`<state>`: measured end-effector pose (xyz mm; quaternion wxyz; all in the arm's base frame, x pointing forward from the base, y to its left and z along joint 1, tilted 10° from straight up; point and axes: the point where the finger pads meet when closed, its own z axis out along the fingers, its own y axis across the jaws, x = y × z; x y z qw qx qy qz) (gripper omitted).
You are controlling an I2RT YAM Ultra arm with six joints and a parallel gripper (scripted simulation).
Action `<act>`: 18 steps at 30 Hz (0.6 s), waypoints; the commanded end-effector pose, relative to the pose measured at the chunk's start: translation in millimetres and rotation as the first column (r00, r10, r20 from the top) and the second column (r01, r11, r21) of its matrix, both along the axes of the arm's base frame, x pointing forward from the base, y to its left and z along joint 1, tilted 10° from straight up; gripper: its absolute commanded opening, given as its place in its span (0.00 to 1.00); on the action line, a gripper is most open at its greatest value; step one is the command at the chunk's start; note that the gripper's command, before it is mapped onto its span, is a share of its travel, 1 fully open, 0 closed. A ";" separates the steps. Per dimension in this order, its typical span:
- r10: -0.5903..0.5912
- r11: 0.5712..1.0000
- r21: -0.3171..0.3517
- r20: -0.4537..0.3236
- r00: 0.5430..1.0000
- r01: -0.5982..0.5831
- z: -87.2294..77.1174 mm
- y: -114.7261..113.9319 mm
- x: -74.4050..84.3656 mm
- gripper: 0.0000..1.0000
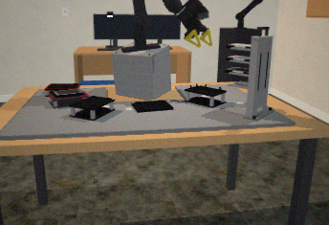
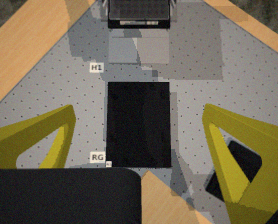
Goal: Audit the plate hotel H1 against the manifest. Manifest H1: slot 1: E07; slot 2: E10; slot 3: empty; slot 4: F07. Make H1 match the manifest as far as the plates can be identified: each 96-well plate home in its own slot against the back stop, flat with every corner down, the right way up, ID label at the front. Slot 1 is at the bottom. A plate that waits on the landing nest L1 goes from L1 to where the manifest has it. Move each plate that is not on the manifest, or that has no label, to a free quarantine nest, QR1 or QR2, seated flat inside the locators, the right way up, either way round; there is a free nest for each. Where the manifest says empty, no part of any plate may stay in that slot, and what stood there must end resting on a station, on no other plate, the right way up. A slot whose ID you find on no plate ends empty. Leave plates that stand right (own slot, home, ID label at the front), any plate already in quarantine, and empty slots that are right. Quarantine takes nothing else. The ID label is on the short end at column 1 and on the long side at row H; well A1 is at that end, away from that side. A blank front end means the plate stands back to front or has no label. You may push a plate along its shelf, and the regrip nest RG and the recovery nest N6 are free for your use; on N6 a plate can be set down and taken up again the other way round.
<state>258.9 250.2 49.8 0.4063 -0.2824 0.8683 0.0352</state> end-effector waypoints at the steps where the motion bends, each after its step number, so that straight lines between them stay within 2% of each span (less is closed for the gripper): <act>1: -0.018 1.000 0.001 0.000 1.000 0.018 -10.2 -5.0 2.6 1.00; 3: -0.008 1.000 -0.002 -0.002 1.000 0.008 -17.1 -5.0 2.6 1.00; 6: 0.003 1.000 0.001 0.001 1.000 -0.003 -19.0 -1.8 1.4 1.00; 16: -0.006 1.000 0.001 0.000 1.000 0.006 -51.4 -8.7 7.3 1.00; 18: 0.005 0.999 0.042 0.033 0.999 -0.006 -34.5 5.8 12.6 1.00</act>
